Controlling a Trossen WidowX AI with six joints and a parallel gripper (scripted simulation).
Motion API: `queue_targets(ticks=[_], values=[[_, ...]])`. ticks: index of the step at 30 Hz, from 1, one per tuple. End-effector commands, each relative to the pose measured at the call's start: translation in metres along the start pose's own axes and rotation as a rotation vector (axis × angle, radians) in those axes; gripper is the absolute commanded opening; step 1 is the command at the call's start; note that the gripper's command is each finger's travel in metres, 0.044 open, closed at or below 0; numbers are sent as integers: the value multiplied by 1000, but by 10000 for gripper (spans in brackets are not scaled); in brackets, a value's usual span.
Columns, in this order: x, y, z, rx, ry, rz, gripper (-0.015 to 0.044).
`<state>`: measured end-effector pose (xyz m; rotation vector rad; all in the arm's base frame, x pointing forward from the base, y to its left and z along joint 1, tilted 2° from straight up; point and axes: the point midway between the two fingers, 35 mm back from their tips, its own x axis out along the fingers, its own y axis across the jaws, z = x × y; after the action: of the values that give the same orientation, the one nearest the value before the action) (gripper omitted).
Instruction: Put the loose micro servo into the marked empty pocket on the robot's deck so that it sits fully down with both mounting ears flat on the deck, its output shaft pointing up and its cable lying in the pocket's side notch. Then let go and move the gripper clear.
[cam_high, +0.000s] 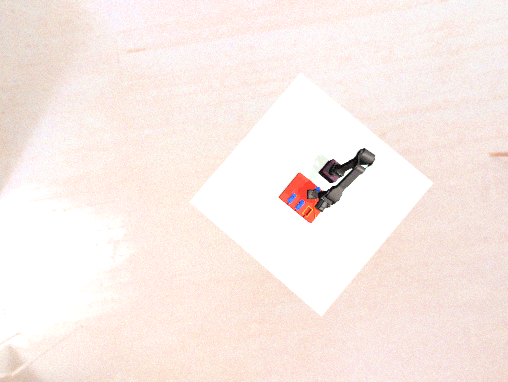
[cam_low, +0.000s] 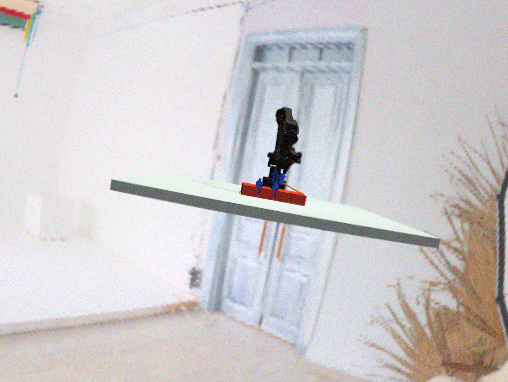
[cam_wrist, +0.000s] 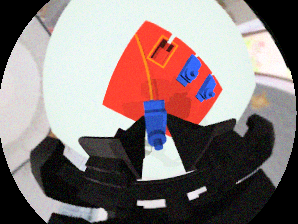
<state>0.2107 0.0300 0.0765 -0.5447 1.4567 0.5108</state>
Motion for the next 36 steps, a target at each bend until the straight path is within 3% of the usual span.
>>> queue_targets(ticks=[1,16,36], values=[[-3,0,-2,-4,-5,-7,0],[-3,-15,21,-4,-8,-8,0],[-3,19,44,107,-10,-4,0]])
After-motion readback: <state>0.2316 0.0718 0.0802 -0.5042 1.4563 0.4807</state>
